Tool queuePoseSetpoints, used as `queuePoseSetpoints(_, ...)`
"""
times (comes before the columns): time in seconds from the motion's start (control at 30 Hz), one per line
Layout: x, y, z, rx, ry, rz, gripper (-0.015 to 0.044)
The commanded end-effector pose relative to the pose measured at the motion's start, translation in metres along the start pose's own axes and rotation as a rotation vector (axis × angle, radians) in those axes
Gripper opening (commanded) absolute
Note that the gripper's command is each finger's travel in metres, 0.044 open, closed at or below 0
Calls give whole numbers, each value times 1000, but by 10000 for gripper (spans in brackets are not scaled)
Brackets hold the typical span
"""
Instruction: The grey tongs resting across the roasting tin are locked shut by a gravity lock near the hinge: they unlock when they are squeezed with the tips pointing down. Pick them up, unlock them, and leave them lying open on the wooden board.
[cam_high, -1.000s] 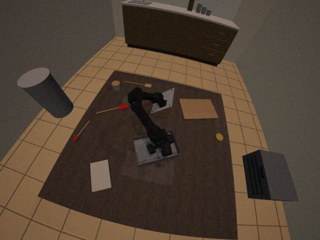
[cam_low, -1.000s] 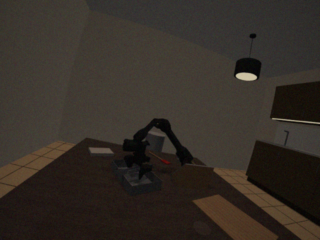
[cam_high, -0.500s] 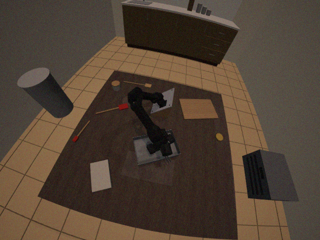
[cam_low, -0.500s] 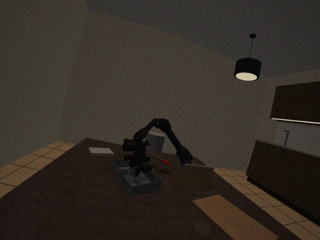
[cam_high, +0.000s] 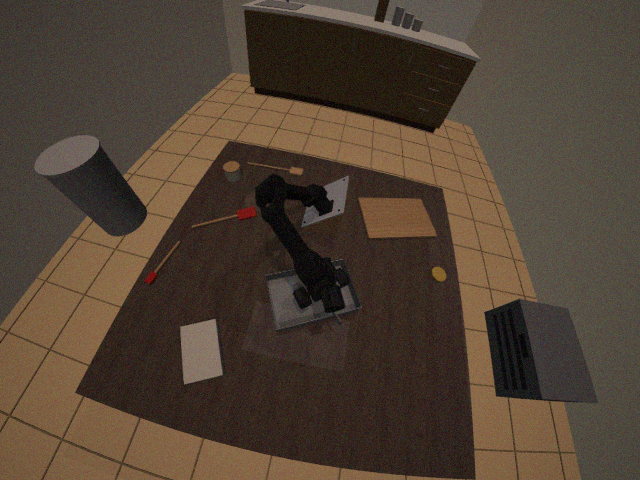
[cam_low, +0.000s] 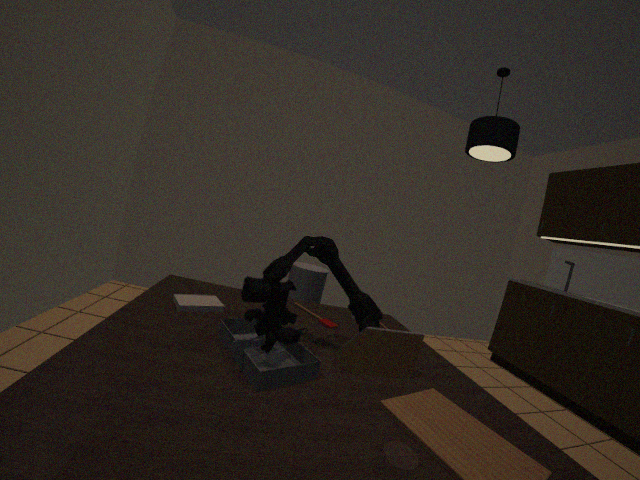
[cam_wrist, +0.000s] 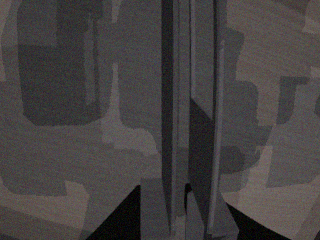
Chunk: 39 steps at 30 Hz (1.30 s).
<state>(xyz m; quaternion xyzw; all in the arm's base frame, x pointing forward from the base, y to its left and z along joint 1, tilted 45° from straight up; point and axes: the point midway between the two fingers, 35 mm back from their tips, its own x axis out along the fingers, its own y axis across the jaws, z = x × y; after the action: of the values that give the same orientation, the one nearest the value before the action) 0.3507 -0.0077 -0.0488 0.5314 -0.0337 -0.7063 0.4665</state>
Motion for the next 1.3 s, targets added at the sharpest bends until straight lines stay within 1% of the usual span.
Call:
queuePoseSetpoints(0.0,-2,0,0,0,0,0,-133)
queuePoseSetpoints(0.03,-7,0,-2,0,0,-1,-150)
queuePoseSetpoints(0.13,-35,1,-6,-2,3,-4,-150)
queuePoseSetpoints(0.27,-101,0,-6,-5,1,-5,-150)
queuePoseSetpoints(0.33,-124,-1,-2,-6,-2,-4,-150)
queuePoseSetpoints(0.7,-127,-1,-1,-6,-3,-3,-150)
queuePoseSetpoints(0.8,-126,-3,-3,-50,-2,-2,-150)
queuePoseSetpoints(1.27,-131,-30,-18,-574,12,-7,-150)
